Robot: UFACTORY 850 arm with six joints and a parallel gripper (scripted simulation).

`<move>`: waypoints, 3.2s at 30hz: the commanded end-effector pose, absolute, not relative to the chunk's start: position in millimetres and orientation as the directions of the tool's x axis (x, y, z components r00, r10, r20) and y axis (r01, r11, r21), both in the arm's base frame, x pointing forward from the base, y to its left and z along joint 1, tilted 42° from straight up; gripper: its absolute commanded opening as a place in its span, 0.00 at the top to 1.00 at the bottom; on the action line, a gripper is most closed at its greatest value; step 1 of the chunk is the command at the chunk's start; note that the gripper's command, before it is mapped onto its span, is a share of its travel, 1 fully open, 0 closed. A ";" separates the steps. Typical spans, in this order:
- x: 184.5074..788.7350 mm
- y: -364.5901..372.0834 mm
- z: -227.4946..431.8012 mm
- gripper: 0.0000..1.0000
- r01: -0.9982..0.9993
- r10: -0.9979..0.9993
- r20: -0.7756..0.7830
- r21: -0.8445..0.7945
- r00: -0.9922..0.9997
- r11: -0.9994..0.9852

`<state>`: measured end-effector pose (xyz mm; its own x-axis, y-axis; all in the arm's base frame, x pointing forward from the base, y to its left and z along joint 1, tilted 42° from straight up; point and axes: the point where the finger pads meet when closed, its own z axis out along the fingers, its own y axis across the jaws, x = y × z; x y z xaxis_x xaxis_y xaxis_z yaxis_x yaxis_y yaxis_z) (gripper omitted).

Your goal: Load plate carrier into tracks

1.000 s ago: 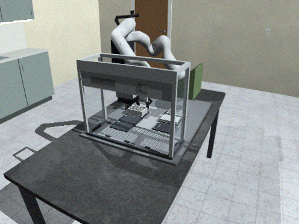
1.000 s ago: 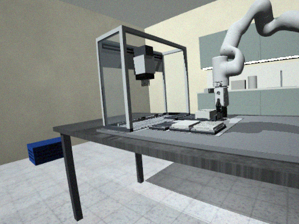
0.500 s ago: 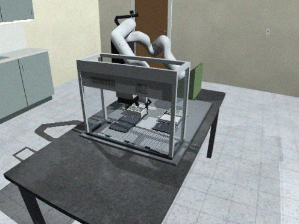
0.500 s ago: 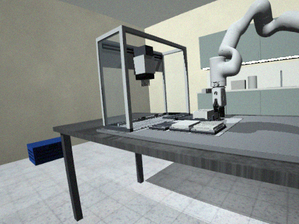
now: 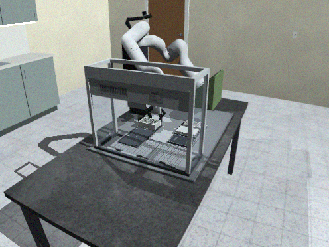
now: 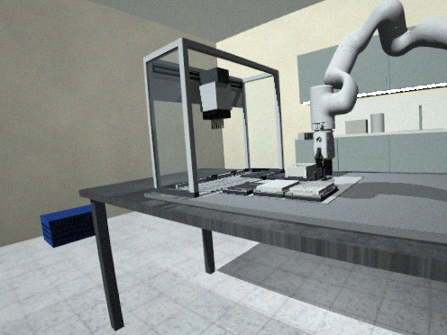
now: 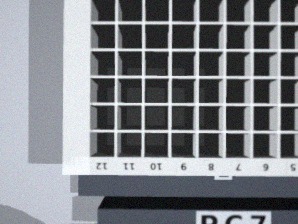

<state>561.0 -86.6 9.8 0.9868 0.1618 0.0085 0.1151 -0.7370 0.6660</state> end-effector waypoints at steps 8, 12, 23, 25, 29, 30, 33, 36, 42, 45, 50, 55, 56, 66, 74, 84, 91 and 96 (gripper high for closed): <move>571.9 -84.5 10.3 0.18 0.115 0.162 0.009 0.666 0.987 -0.737; 575.9 -83.8 10.4 0.18 0.115 0.162 0.009 0.666 0.987 -0.737; 584.8 -82.4 10.5 0.18 0.115 0.162 0.009 0.666 0.987 -0.737; 586.8 -82.0 10.5 0.18 0.115 0.162 0.009 0.666 0.987 -0.737; 590.7 -81.4 10.5 0.18 0.115 0.162 0.009 0.666 0.987 -0.737; 591.7 -81.2 10.5 0.18 0.115 0.162 0.009 0.666 0.987 -0.737; 594.7 -80.7 10.6 0.18 0.115 0.162 0.009 0.666 0.987 -0.737; 595.6 -80.6 10.6 0.18 0.115 0.162 0.010 0.666 0.987 -0.737; 601.6 -79.6 10.6 0.18 0.115 0.162 0.010 0.666 0.987 -0.737; 604.5 -79.1 10.7 0.18 0.115 0.162 0.010 0.666 0.987 -0.737; 609.5 -78.3 10.7 0.18 0.115 0.162 0.010 0.666 0.987 -0.737; 612.4 -77.8 10.8 0.18 0.115 0.162 0.010 0.666 0.987 -0.737; 613.4 -77.6 10.8 0.18 0.115 0.162 0.010 0.666 0.987 -0.737; 623.3 -76.0 10.9 0.18 0.115 0.162 0.010 0.666 0.987 -0.737; 629.2 -75.0 10.9 0.18 0.115 0.162 0.010 0.666 0.987 -0.737; 631.7 -74.6 11.0 0.18 0.115 0.162 0.010 0.666 0.987 -0.737; 633.3 -74.4 11.0 0.18 0.115 0.162 0.010 0.666 0.987 -0.737; 635.0 -74.1 11.0 0.18 0.115 0.162 0.010 0.666 0.987 -0.737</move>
<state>632.9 -74.9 10.4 0.9868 0.1616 0.0082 0.1152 -0.7369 0.6661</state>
